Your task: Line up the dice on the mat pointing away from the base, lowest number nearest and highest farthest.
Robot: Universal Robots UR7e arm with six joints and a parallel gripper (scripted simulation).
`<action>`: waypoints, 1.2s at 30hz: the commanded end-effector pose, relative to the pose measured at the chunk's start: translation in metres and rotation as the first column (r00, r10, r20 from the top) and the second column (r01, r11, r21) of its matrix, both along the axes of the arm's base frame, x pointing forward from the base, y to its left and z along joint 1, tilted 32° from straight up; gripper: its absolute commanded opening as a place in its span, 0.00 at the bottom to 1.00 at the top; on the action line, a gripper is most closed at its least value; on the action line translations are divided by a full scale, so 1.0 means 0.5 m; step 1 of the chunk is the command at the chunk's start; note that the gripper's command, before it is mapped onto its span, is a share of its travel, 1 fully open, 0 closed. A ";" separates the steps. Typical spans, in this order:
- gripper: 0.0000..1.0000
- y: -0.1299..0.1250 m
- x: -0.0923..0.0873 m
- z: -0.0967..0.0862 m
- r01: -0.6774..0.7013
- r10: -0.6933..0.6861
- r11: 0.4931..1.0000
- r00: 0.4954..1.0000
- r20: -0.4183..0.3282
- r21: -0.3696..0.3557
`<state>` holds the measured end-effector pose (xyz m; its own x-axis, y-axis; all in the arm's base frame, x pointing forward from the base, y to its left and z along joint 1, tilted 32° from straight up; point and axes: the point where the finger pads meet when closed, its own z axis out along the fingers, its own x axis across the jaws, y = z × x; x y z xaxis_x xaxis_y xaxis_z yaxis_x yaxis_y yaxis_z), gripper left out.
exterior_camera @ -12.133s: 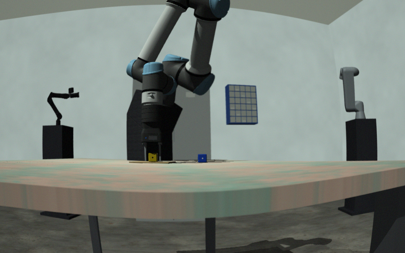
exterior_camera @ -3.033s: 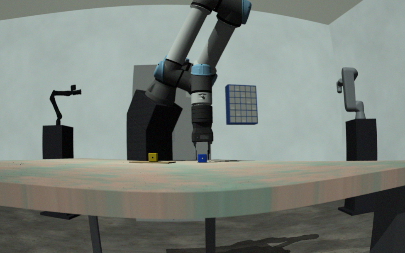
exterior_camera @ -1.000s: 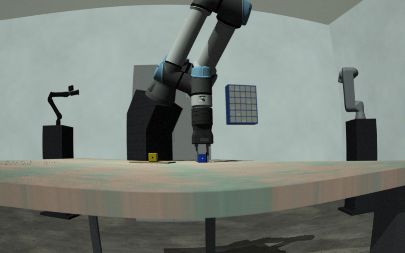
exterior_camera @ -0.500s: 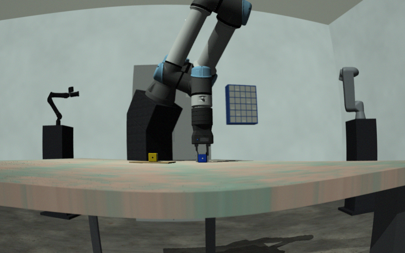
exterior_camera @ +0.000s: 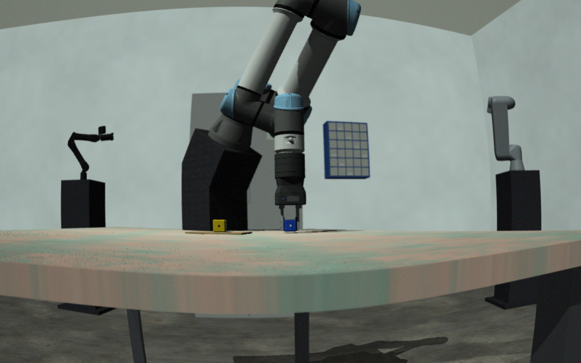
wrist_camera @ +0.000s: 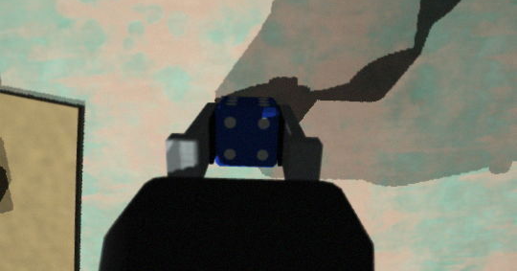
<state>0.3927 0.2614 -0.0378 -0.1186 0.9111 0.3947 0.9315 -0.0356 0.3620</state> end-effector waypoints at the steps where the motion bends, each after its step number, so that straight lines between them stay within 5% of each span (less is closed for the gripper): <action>1: 0.57 -0.005 -0.004 0.012 0.000 0.000 1.000 1.000 0.001 0.000; 36: 0.57 -0.072 -0.060 0.149 0.000 0.000 1.000 1.000 0.001 0.000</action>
<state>0.3649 0.2282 0.0305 -0.1187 0.9111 0.3947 0.9313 -0.0357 0.3624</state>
